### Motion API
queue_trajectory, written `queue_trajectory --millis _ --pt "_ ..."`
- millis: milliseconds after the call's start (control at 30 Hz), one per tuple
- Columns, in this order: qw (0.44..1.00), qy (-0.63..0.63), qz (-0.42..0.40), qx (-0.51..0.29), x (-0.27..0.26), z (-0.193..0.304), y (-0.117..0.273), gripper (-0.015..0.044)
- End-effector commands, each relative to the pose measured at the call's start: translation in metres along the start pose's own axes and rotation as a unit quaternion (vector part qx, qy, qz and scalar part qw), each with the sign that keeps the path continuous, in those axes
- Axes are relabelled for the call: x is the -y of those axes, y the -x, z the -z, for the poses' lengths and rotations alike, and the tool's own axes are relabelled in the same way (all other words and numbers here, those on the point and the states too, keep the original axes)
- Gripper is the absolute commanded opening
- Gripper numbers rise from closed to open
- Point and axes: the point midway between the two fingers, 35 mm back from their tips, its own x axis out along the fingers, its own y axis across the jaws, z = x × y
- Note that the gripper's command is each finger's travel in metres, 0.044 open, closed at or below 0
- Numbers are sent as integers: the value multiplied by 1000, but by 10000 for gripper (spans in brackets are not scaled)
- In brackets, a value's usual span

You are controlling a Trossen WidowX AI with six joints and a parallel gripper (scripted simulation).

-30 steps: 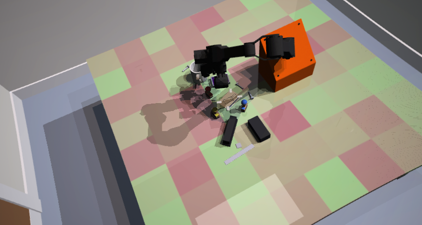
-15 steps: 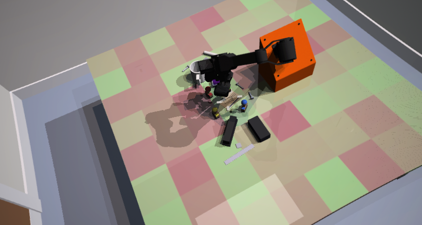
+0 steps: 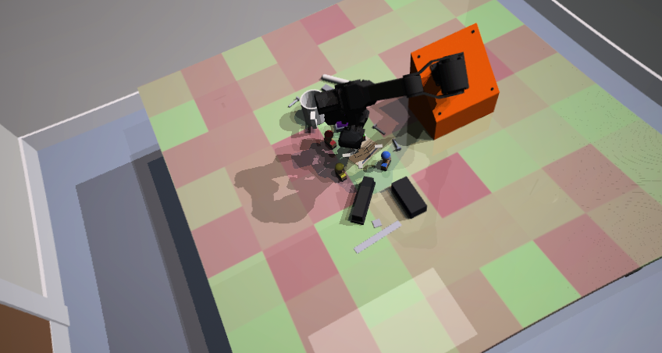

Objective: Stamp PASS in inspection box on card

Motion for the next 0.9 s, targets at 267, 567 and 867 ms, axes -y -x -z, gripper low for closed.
queue_trajectory --millis 267,567,867 --pt "1000 -2 0 -3 1 1 -9 0" --pt "1000 -2 0 -3 1 1 -16 0" --pt "1000 -2 0 -3 1 1 -22 0"
